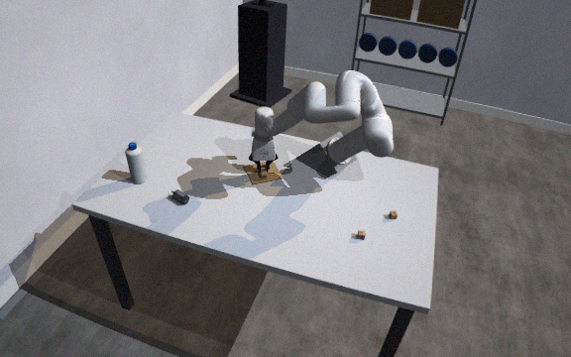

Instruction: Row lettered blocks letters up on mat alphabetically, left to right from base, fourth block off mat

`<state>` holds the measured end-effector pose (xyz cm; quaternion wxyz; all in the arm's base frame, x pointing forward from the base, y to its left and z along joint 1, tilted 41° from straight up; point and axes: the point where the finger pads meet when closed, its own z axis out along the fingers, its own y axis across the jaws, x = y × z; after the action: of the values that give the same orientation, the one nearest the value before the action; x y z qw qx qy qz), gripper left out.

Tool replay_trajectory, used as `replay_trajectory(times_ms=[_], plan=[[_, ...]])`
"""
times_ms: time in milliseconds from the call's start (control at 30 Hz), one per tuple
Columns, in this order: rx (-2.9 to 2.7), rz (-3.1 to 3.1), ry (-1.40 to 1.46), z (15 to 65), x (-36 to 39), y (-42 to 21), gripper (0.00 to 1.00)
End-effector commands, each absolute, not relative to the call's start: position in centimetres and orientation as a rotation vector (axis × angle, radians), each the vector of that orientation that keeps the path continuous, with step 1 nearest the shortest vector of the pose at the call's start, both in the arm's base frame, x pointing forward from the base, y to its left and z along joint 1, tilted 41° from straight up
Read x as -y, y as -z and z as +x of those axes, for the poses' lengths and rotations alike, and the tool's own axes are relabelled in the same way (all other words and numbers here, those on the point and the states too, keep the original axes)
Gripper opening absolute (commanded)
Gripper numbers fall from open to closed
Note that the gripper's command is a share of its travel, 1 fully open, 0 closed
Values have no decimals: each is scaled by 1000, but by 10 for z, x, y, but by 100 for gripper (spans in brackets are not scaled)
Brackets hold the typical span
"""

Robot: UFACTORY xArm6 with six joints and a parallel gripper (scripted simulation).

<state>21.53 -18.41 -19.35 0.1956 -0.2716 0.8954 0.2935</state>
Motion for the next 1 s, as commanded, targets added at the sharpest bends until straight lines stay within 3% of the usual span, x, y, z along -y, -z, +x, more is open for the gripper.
replay_trajectory(times_ms=[0, 967], plan=[[-2510, -761, -816, 216, 186, 193, 23], [-2510, -761, -816, 217, 184, 195, 23]])
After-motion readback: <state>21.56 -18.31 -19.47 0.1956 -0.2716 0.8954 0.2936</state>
